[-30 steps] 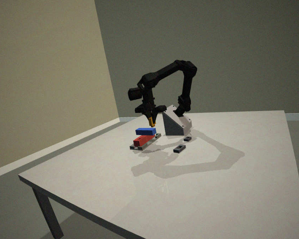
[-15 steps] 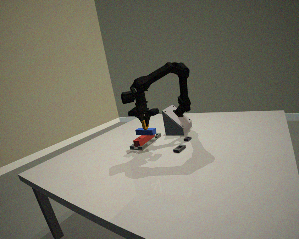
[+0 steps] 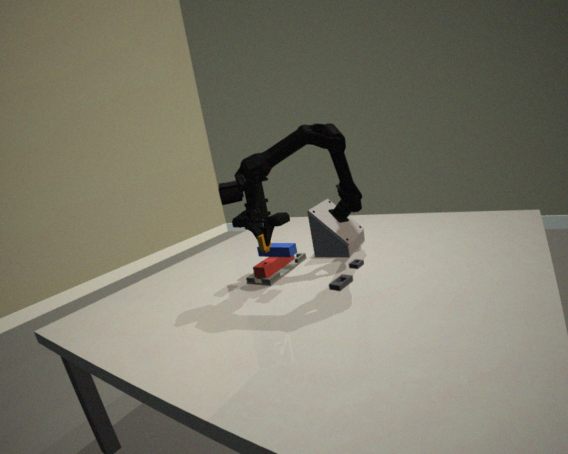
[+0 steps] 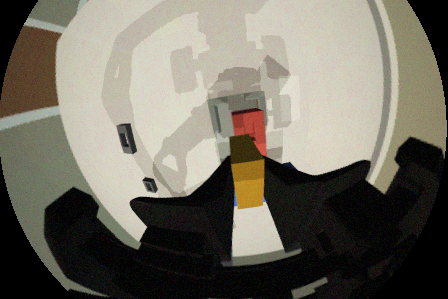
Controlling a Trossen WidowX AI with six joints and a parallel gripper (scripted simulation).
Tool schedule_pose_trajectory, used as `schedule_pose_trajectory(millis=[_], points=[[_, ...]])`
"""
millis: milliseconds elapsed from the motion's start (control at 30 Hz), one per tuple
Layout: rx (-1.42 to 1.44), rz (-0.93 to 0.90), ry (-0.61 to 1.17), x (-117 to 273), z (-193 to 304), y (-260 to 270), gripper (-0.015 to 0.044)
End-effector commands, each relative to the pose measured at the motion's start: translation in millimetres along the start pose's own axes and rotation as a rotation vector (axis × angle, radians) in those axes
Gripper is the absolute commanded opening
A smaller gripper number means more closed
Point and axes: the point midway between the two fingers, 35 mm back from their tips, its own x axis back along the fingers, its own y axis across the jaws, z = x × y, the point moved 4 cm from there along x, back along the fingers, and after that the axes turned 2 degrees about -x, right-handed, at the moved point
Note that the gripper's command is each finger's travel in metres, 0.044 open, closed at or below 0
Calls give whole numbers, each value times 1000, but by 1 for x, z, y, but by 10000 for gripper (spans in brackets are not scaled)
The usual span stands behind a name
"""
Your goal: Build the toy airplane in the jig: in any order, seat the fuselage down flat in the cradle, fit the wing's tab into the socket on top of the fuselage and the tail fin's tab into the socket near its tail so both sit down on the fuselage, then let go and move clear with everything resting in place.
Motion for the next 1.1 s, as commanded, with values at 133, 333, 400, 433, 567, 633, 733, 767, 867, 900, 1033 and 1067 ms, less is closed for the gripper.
schedule_pose_trajectory(millis=[133,333,400,433,567,633,733,767,867,900,1033,1067], points=[[21,5,-5,-6,-3,-20,0],[21,5,-5,-6,-3,-20,65],[21,5,-5,-6,-3,-20,65],[21,5,-5,-7,-3,-20,65],[21,5,-5,-6,-3,-20,65],[21,5,-5,-6,-3,-20,65],[21,5,-5,-6,-3,-20,65],[21,5,-5,-6,-3,-20,65],[21,5,-5,-6,-3,-20,65],[21,5,-5,-6,-3,-20,65],[21,5,-5,-6,-3,-20,65],[21,5,-5,-6,-3,-20,65]])
